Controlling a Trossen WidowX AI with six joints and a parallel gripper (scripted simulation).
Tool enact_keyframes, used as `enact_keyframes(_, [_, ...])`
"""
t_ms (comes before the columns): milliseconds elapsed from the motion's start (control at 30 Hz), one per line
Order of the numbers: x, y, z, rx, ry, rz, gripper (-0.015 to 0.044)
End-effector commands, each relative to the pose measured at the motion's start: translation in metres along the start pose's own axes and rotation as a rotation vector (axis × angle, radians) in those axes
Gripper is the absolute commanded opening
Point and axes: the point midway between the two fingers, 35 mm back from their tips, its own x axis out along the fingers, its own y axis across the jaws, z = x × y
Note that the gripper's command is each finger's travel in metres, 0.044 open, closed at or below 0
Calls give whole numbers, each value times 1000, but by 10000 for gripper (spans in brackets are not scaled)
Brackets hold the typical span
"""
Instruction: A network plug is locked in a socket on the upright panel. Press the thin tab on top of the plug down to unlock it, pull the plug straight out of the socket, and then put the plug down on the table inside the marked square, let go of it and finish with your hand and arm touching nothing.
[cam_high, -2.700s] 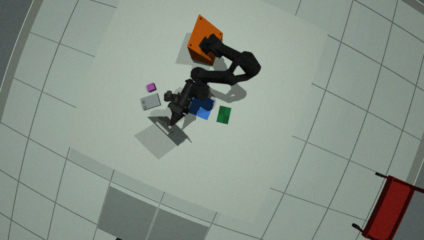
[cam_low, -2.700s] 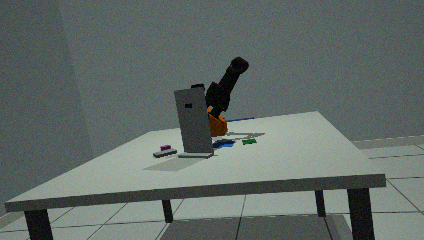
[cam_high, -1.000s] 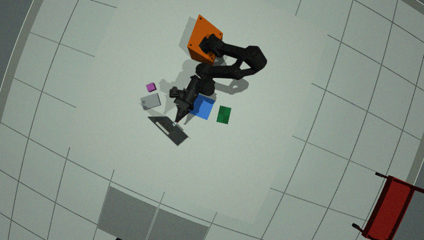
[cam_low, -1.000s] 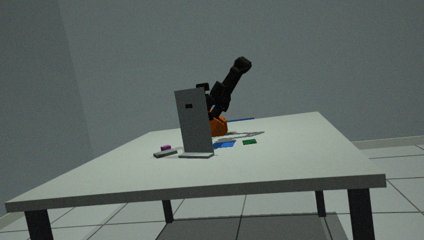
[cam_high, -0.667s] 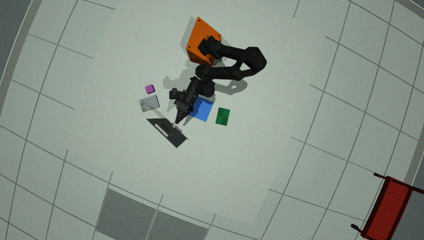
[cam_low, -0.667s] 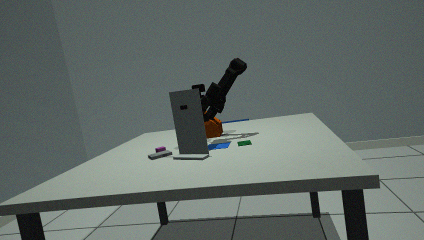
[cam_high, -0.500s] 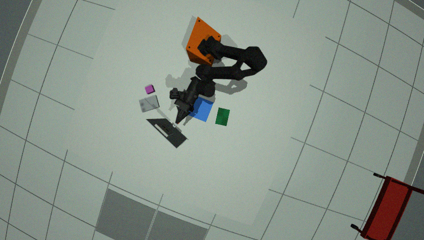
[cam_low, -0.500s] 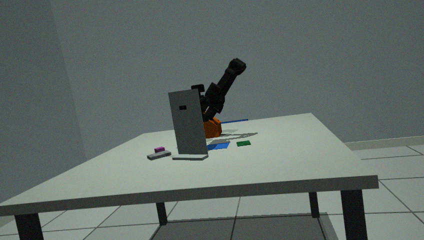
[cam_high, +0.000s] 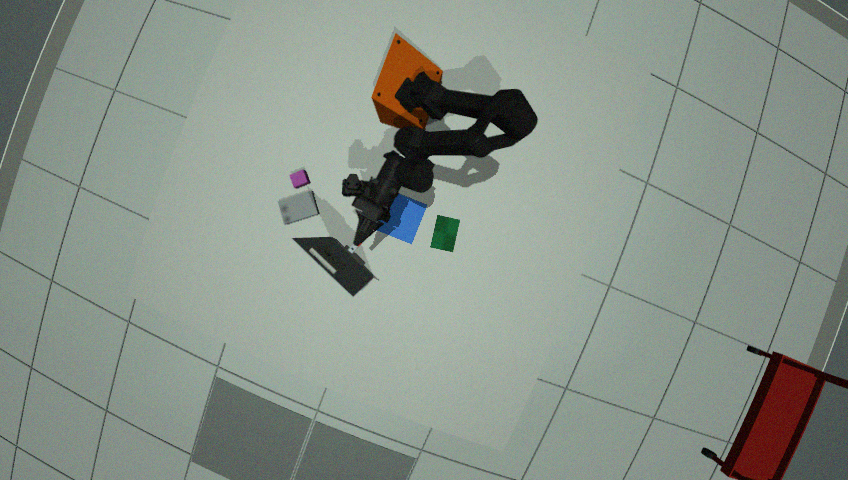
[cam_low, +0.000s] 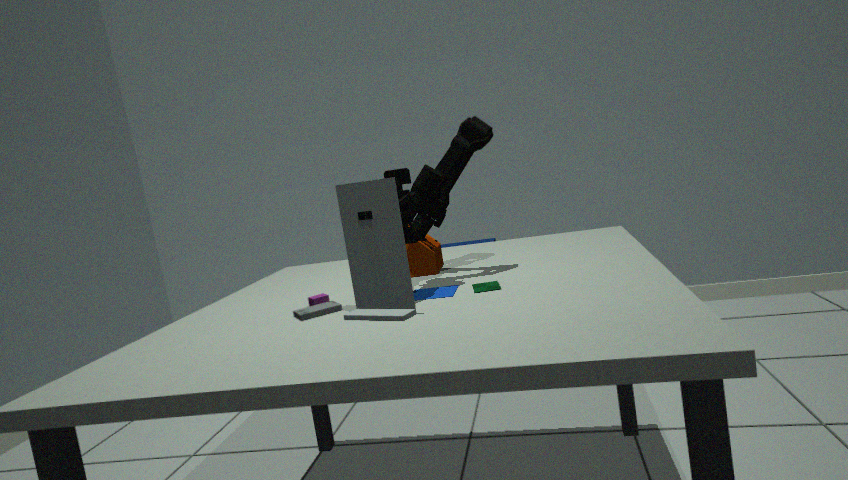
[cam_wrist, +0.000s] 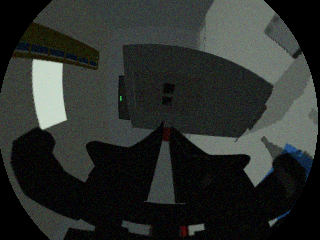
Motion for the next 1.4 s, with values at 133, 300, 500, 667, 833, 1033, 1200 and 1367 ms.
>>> enact_keyframes(133, [-4, -2, -1, 6, -7, -5, 0])
enact_keyframes(300, [-6, -2, -2, 6, -7, -5, 0])
enact_keyframes(500, [-9, -2, -3, 6, -7, -5, 0])
enact_keyframes(667, [-11, -2, -4, 6, -7, -5, 0])
enact_keyframes(833, [-13, -2, -5, 6, -7, -5, 0])
enact_keyframes(1033, [-12, 3, -6, 0, -1, -1, 0])
enact_keyframes(1200, [-14, 13, -4, 1, -3, -2, 0])
enact_keyframes(1367, [-18, 24, -3, 1, -4, -3, 0])
